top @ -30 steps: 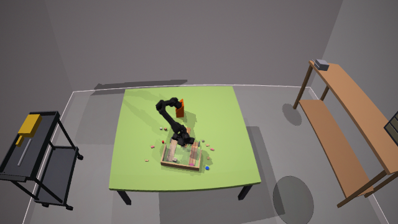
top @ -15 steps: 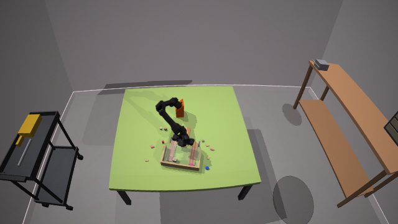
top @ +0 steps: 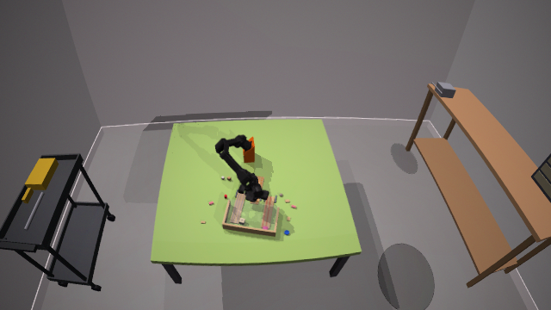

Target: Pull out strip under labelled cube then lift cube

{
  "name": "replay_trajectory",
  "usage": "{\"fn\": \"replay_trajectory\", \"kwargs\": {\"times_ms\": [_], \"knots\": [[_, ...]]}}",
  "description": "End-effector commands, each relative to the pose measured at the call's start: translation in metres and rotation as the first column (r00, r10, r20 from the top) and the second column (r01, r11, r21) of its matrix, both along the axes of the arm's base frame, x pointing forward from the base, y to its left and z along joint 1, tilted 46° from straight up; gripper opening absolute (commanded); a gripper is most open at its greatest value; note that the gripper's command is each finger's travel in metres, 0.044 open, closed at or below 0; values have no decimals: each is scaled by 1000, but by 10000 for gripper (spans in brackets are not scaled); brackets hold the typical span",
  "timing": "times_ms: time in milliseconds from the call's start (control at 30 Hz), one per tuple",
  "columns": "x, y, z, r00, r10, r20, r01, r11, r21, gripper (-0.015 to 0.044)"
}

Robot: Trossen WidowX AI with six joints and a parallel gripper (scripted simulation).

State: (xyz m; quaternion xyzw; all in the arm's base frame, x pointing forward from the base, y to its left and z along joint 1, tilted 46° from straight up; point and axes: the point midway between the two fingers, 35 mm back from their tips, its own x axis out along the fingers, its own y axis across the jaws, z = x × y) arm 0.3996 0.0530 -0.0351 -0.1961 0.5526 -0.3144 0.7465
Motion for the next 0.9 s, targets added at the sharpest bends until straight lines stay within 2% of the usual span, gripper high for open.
{"fn": "replay_trajectory", "kwargs": {"times_ms": [0, 267, 467, 867], "knots": [[-18, 7, 8, 1000, 6, -4, -6, 1000, 1, 0], [-56, 14, 23, 1000, 8, -8, -8, 1000, -3, 0], [-62, 14, 24, 1000, 9, -9, -9, 1000, -3, 0], [-101, 4, 23, 1000, 9, -11, -9, 1000, -4, 0]]}}
